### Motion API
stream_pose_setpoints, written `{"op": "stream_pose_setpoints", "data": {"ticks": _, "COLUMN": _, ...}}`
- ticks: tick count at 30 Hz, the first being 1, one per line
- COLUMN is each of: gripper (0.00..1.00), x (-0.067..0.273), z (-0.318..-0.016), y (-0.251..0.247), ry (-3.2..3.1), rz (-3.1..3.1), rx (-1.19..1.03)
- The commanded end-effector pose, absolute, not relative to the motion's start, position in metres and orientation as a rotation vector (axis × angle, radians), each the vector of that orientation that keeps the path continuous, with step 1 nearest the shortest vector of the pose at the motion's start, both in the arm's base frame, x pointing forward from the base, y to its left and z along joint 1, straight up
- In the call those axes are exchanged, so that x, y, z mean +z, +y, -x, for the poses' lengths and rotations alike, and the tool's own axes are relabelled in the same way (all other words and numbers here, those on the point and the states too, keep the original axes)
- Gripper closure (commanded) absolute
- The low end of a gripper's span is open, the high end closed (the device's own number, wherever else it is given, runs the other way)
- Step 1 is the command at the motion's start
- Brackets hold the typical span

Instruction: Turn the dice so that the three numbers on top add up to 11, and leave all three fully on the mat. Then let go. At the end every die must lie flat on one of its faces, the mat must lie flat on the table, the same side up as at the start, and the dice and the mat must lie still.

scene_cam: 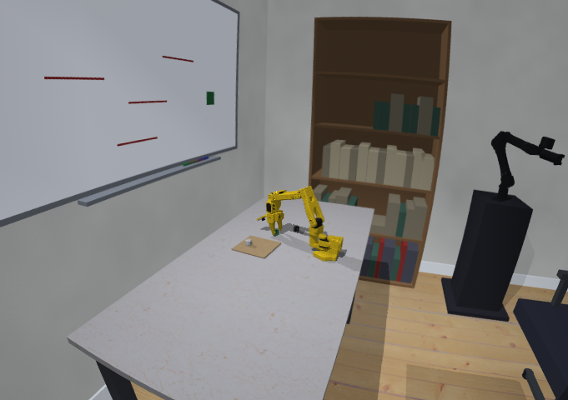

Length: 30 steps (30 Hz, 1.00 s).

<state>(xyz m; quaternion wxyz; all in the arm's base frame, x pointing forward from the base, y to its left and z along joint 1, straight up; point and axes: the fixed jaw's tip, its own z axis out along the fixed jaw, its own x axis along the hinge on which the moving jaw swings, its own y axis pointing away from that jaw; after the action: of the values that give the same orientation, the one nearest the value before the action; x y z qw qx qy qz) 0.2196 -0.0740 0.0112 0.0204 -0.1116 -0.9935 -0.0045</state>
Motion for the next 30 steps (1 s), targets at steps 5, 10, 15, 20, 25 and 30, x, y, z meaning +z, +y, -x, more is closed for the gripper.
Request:
{"op": "stream_pose_setpoints", "data": {"ticks": 5, "gripper": 0.72, "x": 0.0149, "z": -0.2236, "y": -0.0732, "ry": -3.113, "rz": 0.322, "rx": -0.005}}
{"op": "stream_pose_setpoints", "data": {"ticks": 10, "gripper": 0.73, "x": 0.0149, "z": -0.2235, "y": -0.0736, "ry": -3.113, "rz": 0.322, "rx": -0.005}}
{"op": "stream_pose_setpoints", "data": {"ticks": 15, "gripper": 0.75, "x": 0.0149, "z": -0.2233, "y": -0.0748, "ry": -3.113, "rz": 0.322, "rx": -0.005}}
{"op": "stream_pose_setpoints", "data": {"ticks": 20, "gripper": 0.77, "x": 0.0149, "z": -0.2230, "y": -0.0758, "ry": -3.113, "rz": 0.322, "rx": -0.005}}
{"op": "stream_pose_setpoints", "data": {"ticks": 25, "gripper": 0.80, "x": 0.0148, "z": -0.2226, "y": -0.0779, "ry": -3.113, "rz": 0.322, "rx": -0.005}}
{"op": "stream_pose_setpoints", "data": {"ticks": 30, "gripper": 0.84, "x": 0.0148, "z": -0.2220, "y": -0.0802, "ry": -3.113, "rz": 0.322, "rx": -0.005}}
